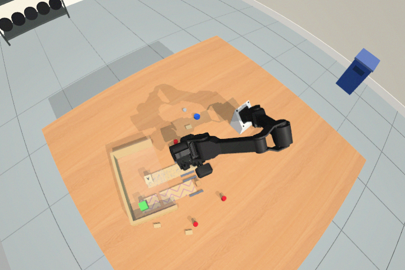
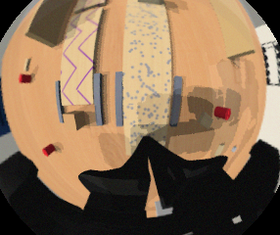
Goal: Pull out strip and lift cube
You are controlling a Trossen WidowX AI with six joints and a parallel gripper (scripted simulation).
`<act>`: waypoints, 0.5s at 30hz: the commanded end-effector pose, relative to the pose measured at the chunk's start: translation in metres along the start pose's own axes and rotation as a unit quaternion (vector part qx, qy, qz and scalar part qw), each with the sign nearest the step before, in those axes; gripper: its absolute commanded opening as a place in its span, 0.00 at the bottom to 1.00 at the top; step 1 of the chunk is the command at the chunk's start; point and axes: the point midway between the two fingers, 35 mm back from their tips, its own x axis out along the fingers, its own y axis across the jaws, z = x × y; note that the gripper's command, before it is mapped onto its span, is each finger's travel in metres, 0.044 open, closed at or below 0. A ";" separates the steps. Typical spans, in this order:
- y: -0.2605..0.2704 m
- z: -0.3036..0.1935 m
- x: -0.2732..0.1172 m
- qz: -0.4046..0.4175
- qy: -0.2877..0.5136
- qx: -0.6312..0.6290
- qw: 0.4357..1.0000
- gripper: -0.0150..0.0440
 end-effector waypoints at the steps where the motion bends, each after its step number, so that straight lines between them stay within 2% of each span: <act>1: 0.001 -0.014 0.005 0.000 0.011 0.003 1.000 0.25; 15: 0.002 -0.036 0.004 0.000 0.012 0.004 1.000 0.25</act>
